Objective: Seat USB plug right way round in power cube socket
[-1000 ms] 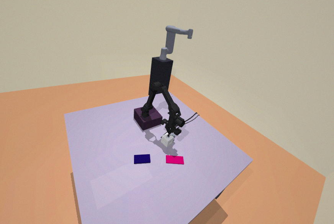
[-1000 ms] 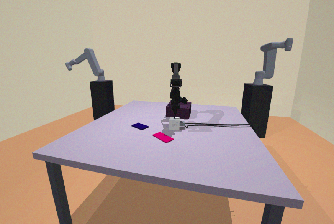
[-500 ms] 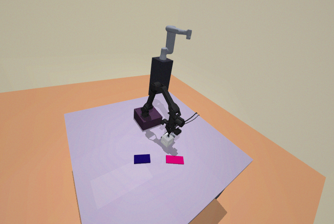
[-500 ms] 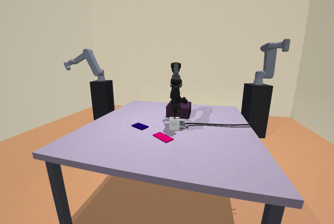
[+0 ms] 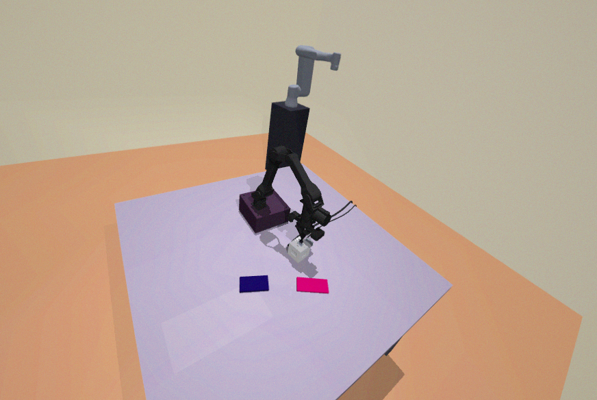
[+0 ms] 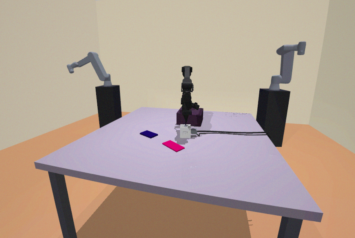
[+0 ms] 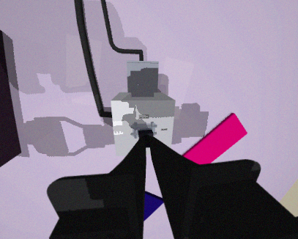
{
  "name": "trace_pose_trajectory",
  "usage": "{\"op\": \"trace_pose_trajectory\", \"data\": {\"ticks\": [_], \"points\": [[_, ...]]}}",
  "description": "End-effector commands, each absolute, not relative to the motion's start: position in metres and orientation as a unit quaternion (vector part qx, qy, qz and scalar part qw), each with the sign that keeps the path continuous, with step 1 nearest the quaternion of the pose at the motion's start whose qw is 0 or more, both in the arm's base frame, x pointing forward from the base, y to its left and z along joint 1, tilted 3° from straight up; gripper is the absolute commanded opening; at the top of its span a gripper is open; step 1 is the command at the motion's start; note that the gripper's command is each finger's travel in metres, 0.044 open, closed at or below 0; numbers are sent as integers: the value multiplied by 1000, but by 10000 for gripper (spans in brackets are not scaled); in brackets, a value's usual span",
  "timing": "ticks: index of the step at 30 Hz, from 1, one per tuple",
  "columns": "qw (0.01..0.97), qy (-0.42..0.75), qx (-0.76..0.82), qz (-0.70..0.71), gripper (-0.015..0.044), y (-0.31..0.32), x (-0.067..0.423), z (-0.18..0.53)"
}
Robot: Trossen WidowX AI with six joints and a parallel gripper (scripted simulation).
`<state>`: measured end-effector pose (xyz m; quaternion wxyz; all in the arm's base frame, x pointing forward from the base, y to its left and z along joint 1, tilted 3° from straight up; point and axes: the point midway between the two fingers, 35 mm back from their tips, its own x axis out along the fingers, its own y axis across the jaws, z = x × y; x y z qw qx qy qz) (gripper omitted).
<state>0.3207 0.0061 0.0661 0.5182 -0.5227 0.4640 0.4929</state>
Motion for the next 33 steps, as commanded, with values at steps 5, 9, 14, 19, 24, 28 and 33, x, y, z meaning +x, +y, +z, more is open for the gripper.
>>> {"op": "trace_pose_trajectory", "data": {"ticks": [5,9,14,19,24,28,33], "points": [[518,464,-523,493,0,6,320,72],[518,464,-523,493,0,6,320,75],[518,464,-523,493,0,6,320,78],[518,464,-523,493,0,6,320,81],[518,464,-523,493,0,6,319,85],[518,464,-523,493,0,6,319,87],[518,464,-523,493,0,5,319,90]]}}
